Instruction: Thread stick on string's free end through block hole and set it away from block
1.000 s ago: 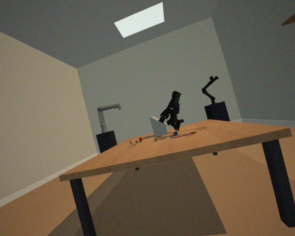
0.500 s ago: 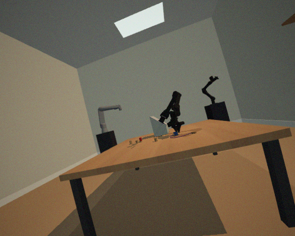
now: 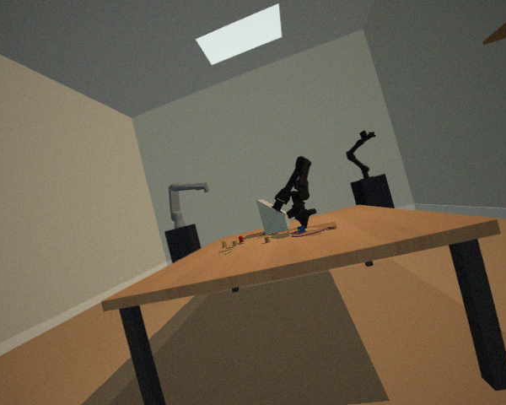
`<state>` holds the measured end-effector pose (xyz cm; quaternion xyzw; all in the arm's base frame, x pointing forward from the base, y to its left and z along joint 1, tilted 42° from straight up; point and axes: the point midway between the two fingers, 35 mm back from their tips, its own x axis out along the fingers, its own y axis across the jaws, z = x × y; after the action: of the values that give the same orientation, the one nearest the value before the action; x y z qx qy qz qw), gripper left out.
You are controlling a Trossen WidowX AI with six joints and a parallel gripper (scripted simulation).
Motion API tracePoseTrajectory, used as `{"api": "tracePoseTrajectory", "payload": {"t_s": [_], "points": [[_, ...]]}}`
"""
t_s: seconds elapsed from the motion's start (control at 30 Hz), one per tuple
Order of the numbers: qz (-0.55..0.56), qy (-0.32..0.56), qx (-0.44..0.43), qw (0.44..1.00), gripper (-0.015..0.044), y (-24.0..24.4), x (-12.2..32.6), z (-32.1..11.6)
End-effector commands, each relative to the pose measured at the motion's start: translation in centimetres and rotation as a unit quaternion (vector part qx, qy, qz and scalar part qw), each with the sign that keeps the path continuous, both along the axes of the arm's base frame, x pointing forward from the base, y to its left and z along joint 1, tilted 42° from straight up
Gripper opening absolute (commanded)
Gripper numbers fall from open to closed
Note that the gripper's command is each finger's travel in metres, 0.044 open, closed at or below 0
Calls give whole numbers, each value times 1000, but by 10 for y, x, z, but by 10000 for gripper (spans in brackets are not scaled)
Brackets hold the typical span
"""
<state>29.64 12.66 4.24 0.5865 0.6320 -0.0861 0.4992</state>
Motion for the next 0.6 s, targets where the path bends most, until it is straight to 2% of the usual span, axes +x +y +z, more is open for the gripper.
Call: {"api": "tracePoseTrajectory", "payload": {"t_s": [0.0,0.57], "points": [[0,0,0,1000,0,0,0,0],[-23,-16,-43,999,0,2,1,-2]]}}
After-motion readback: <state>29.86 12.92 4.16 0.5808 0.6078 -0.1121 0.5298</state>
